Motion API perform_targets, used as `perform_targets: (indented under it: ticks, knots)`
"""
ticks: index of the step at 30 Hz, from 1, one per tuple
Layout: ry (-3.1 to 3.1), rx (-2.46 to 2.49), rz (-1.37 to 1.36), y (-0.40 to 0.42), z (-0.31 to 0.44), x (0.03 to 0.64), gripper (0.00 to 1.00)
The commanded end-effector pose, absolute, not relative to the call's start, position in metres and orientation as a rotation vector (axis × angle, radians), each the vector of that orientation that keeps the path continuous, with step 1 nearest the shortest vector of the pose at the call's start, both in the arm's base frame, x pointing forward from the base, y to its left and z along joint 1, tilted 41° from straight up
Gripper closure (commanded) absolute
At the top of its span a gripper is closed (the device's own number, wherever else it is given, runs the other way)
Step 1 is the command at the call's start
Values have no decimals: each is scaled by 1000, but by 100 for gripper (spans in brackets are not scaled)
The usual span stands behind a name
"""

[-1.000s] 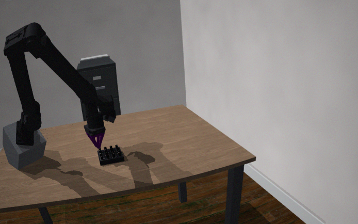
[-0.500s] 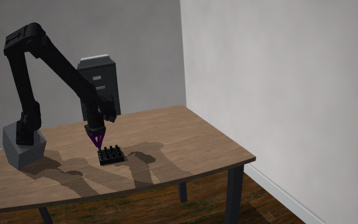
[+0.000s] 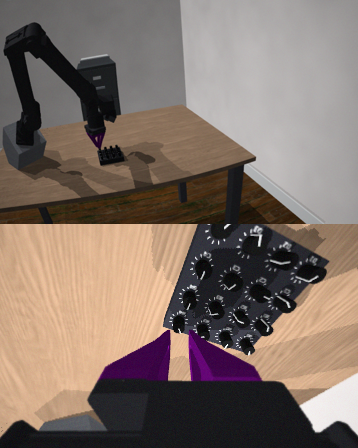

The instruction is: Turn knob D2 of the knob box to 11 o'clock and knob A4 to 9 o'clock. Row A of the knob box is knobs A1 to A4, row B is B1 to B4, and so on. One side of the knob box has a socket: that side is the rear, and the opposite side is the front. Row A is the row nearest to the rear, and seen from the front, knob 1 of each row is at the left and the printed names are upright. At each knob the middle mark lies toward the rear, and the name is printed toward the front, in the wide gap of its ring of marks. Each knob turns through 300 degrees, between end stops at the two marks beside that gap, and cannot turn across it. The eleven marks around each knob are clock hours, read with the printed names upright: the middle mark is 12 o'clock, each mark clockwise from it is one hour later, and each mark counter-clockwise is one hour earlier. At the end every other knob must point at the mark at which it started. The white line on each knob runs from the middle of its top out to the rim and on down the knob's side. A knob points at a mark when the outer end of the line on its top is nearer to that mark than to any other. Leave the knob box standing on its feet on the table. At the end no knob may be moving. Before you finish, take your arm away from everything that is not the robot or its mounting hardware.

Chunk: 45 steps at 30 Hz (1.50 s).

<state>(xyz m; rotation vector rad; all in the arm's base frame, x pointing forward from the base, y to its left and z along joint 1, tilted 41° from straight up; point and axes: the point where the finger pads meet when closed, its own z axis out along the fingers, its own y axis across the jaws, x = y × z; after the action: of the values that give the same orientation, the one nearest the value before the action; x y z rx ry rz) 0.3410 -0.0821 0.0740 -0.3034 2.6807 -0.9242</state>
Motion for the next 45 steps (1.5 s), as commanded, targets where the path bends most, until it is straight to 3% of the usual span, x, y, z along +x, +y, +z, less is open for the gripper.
perform_targets:
  ticks: [1,45]
  knots:
    - [2656,-305,-918,-81,84,353,82]
    - [2664,-315,-919,-88,66,351,82]
